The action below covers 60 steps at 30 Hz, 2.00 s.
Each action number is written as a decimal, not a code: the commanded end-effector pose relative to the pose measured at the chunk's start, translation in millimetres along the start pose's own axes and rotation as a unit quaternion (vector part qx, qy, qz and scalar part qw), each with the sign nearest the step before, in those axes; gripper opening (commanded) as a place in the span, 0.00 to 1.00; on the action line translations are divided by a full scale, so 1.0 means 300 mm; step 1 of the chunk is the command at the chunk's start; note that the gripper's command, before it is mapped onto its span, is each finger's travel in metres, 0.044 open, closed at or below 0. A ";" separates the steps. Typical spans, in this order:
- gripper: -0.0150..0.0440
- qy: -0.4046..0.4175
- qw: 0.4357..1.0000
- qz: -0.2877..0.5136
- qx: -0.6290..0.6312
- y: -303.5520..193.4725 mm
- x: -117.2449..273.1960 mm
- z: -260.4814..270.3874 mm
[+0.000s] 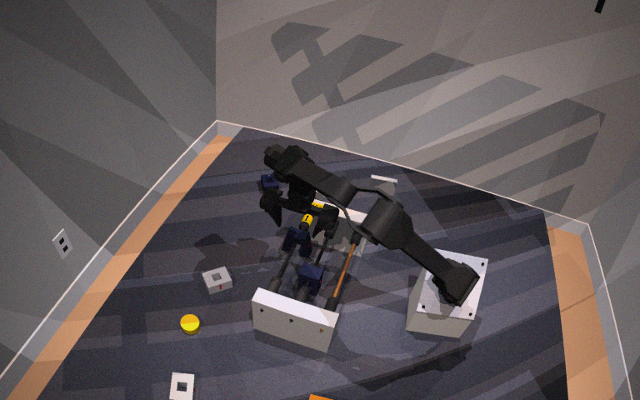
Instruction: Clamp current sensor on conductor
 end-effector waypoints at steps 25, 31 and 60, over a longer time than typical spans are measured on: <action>1.00 -0.018 1.000 0.006 -0.003 -0.015 -0.205 -0.014; 0.98 -0.015 1.000 0.005 0.000 -0.014 -0.195 -0.010; 0.38 -0.015 1.000 0.005 0.000 -0.014 -0.195 -0.010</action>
Point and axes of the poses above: the point midway between the two fingers, 35 mm back from their tips, its own x axis back along the fingers, its own z axis across the jaws, y = z × x, the point moved 4 cm from there along x, back along the fingers, and after that the axes turned 1 degree about -x, right-handed, at the moved point
